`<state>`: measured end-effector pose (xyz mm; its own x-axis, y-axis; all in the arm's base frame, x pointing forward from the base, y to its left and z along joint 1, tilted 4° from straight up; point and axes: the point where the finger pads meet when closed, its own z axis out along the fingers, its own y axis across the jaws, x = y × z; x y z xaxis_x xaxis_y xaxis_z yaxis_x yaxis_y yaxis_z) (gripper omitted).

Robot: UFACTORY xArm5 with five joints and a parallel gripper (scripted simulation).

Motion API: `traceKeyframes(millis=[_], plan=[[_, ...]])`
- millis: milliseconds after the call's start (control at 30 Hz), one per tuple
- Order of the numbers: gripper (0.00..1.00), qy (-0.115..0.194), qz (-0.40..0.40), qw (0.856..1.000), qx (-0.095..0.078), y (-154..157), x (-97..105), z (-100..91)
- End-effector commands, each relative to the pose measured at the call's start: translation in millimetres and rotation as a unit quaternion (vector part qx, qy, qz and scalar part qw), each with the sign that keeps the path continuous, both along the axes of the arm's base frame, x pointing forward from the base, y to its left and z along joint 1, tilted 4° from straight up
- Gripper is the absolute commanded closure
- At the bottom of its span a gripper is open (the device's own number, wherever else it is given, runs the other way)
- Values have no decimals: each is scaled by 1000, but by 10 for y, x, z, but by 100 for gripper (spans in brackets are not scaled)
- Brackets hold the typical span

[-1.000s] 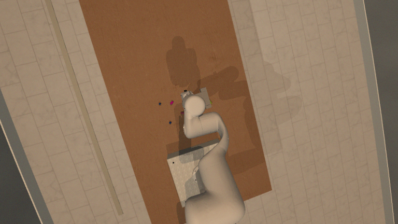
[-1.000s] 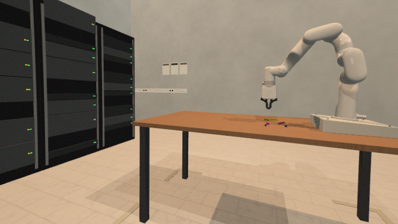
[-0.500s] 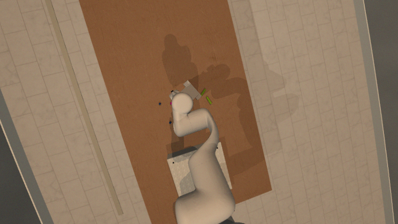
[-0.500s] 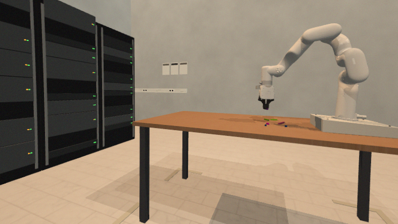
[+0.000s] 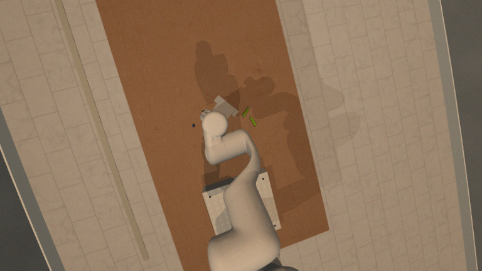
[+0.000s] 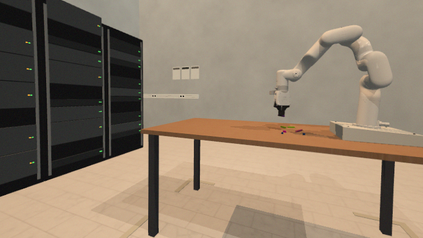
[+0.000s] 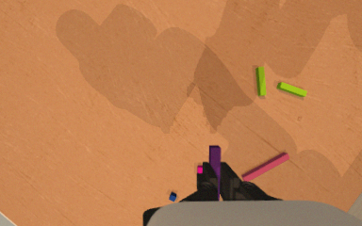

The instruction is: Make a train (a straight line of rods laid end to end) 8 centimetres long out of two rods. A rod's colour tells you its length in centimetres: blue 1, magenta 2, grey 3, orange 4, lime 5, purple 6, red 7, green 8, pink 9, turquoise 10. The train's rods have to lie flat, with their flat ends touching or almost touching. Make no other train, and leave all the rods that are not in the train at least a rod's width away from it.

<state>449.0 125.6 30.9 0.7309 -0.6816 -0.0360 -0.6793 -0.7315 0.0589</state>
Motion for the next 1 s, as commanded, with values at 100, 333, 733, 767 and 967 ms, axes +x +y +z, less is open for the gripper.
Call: traceKeyframes(millis=[100,333,733,767,967], plan=[[96,-2,1,1000,1,7,14,10],[96,-2,1,1000,1,16,3,-102],[96,-2,1,1000,1,-3,-20,-518],[96,-2,1,1000,1,-5,-23,-563],[96,-2,1,1000,1,-15,-34,-774]])
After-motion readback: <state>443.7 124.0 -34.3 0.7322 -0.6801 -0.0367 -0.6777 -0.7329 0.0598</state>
